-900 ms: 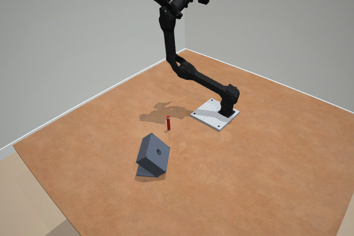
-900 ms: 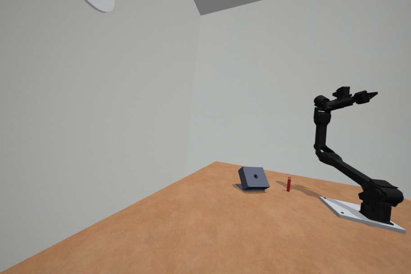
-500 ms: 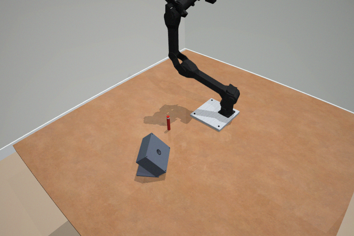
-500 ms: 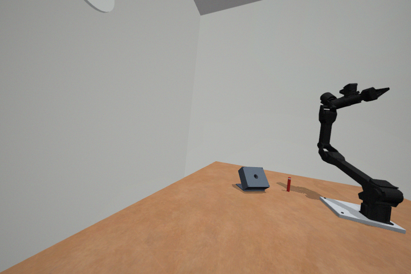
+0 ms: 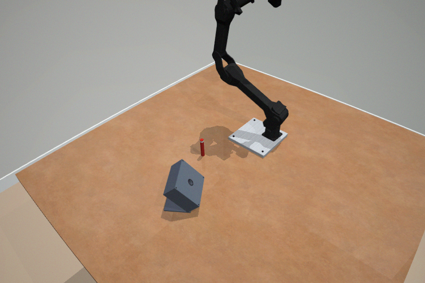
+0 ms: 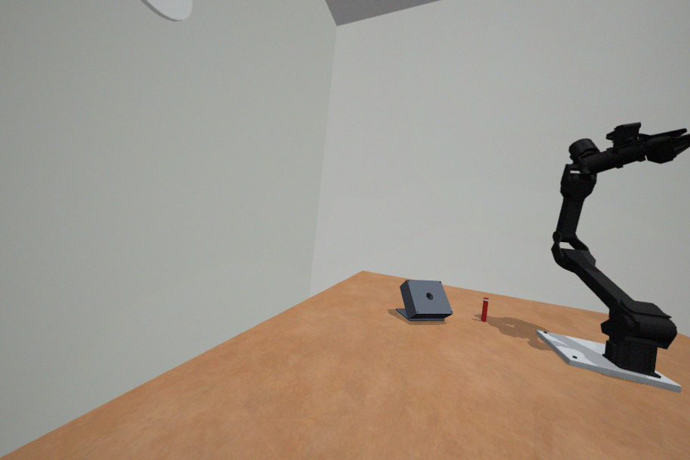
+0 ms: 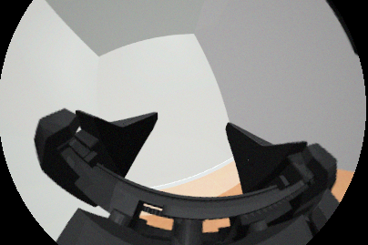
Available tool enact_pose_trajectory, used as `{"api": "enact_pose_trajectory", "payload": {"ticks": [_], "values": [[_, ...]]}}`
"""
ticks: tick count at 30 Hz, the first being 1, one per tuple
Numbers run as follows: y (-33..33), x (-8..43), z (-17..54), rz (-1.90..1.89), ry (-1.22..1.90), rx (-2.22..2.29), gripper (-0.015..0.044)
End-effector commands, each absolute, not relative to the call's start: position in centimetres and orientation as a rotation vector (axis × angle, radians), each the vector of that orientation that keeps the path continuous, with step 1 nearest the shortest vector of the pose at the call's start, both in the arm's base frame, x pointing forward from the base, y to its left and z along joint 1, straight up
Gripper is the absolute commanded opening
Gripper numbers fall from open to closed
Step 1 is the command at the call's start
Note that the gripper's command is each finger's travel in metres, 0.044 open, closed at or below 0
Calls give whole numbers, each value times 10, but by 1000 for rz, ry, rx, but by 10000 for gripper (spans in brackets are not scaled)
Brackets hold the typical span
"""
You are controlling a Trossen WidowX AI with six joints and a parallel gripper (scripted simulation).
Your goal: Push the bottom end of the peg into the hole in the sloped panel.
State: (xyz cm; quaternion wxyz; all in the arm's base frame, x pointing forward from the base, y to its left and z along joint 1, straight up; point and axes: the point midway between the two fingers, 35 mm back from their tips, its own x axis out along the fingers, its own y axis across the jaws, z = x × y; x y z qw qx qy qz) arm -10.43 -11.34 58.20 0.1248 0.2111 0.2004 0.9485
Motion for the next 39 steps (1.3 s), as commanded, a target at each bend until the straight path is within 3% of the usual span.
{"api": "enact_pose_trajectory", "payload": {"ticks": [1, 18, 39], "values": [[-88, -108, 584, 2680, 670, 635, 440], [29, -105, 575, 2233, 942, 725, 440], [138, -52, 543, 1682, 1126, 891, 440]]}}
